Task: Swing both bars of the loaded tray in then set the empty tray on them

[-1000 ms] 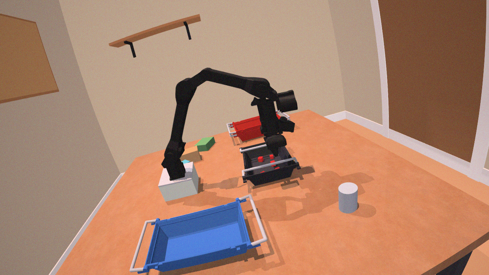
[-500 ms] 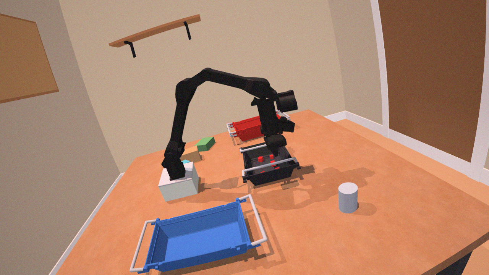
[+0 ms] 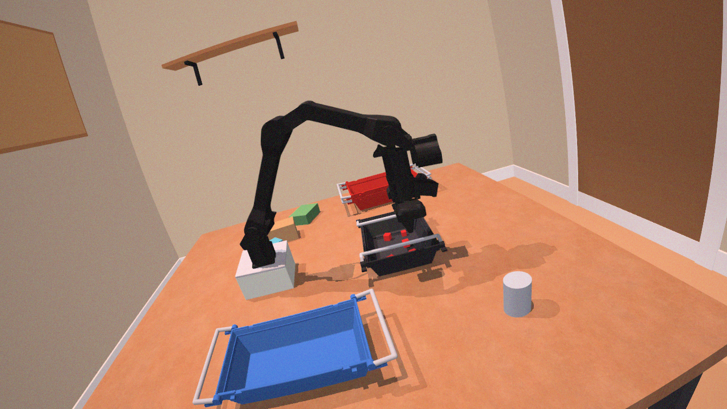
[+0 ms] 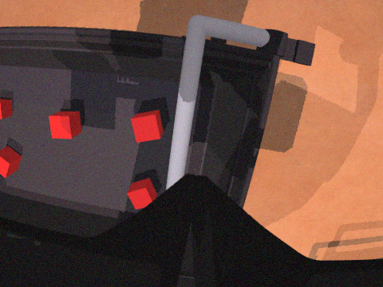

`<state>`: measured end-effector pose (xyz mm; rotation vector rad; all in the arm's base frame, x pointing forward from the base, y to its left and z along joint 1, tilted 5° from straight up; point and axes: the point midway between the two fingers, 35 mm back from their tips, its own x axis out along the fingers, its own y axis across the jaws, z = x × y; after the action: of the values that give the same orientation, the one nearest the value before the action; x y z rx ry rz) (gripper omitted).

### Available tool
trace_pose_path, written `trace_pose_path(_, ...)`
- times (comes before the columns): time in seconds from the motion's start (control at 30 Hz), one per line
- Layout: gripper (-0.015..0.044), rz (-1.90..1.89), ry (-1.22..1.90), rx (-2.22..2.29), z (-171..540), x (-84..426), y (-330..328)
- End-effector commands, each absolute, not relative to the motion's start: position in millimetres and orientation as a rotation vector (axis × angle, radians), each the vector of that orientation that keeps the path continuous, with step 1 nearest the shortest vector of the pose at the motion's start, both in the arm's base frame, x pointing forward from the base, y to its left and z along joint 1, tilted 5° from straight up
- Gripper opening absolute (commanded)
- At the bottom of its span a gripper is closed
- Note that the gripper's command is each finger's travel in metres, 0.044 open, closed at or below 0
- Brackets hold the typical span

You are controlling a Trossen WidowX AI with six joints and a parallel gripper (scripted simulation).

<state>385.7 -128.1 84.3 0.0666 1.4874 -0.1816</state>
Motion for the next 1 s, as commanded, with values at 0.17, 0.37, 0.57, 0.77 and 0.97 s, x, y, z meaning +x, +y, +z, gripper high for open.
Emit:
trace_pose_path(0.17, 0.0000, -0.182, 1.487, 0.067, 84.3, 385.7, -128.1)
trace_pose_path(0.37, 0.0000, -0.182, 1.487, 0.067, 84.3, 385.7, -128.1)
trace_pose_path(0.57, 0.0157, -0.182, 1.487, 0.067, 84.3, 385.7, -128.1)
trace_pose_path(0.77, 0.0315, -0.183, 1.469, 0.062, 128.5, 389.2, -126.4)
trace_pose_path(0.97, 0.0440, -0.184, 1.438, 0.053, 208.5, 378.0, -118.1)
